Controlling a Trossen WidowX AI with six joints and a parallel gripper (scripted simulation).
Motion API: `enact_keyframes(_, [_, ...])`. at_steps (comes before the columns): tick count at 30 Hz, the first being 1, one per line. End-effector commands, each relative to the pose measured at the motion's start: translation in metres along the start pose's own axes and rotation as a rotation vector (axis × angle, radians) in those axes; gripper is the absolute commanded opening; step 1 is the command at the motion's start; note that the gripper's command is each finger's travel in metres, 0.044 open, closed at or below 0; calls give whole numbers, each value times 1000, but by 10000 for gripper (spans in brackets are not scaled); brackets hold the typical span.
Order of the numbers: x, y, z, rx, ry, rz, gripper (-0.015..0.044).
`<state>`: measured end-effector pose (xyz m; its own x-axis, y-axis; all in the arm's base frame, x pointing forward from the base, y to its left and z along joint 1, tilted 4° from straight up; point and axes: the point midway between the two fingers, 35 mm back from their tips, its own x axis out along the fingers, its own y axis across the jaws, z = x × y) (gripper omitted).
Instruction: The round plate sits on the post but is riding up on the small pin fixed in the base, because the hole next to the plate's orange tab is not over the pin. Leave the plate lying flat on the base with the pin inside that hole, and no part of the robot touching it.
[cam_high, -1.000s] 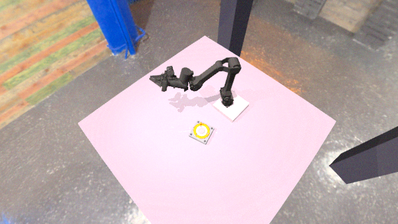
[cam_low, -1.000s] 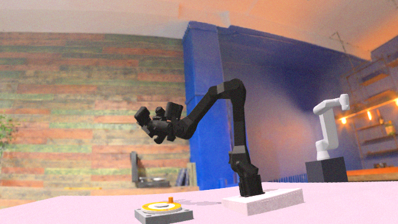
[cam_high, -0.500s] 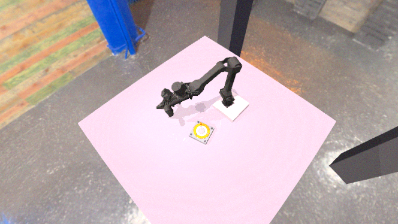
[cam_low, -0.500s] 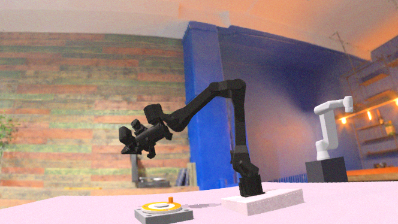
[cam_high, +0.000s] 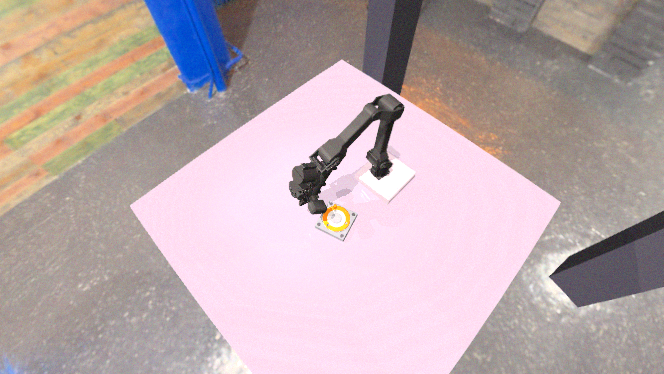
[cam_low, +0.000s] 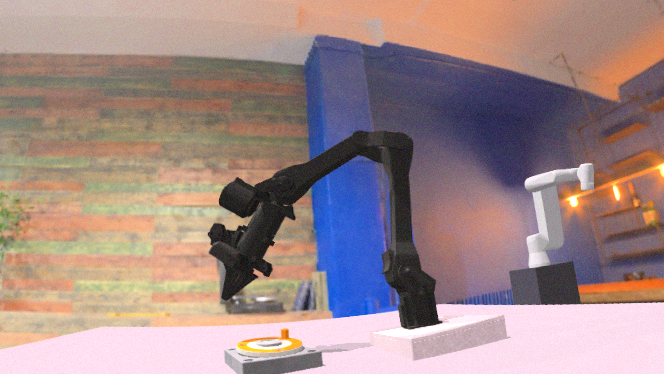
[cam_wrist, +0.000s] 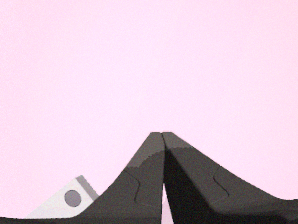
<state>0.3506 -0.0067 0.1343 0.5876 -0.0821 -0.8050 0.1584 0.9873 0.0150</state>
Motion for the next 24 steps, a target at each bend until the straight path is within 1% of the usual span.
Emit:
enact_keyframes(1, [-26,27,-72,-223,340,47,0])
enact_keyframes(6, [-55,35,-114,-357,543,63,0])
enact_keyframes(18, [-56,34,-116,-364,554,63,0])
enact_keyframes(24, [-34,34,-128,-364,554,63,0])
